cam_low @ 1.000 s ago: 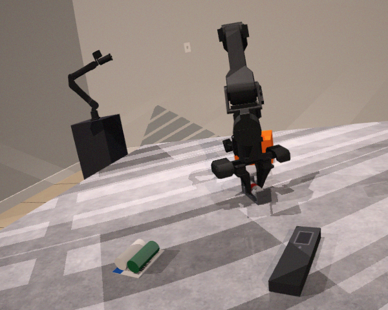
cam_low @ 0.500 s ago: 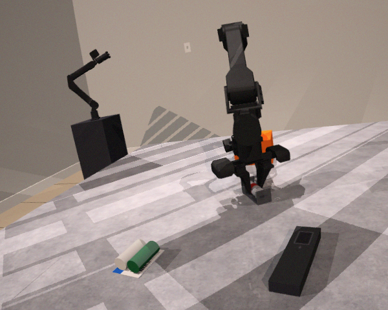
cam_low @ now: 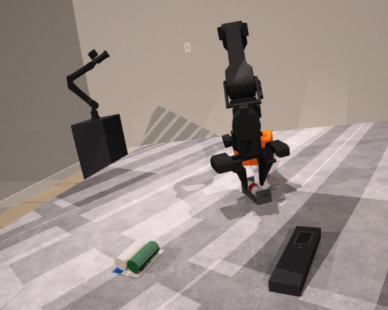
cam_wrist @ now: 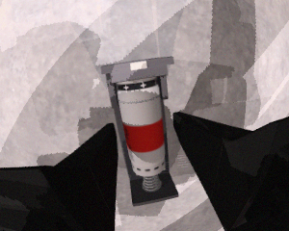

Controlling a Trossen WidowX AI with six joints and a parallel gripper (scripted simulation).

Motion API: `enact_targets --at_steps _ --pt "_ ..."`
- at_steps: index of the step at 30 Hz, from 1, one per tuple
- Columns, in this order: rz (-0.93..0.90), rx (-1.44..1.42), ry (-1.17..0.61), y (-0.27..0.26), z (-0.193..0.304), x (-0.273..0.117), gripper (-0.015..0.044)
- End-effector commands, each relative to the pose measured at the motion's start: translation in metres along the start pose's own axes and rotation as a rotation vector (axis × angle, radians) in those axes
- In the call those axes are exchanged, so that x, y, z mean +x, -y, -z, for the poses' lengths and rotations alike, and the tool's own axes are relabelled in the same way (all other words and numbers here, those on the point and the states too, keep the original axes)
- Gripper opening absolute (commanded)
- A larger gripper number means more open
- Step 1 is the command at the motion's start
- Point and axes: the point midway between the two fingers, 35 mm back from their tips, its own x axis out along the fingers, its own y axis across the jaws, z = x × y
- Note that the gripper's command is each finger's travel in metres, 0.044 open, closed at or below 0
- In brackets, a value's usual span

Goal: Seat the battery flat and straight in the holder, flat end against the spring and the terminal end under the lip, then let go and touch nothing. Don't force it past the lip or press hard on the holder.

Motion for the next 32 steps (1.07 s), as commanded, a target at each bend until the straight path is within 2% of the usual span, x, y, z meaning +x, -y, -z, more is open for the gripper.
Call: enact_targets --at_steps 1,7,10,32 --pt "0.000 0.000 0.000 0.000 0.000 -0.002 0.0215" --pt "-0.001 0.000 -0.002 0.001 -0.005 -0.070 0.0373" --pt "-0.001 0.000 -0.002 0.002 -0.006 -0.078 0.0440" --pt "-0.002 0.000 -0.003 0.001 -0.004 -0.078 0.0440"
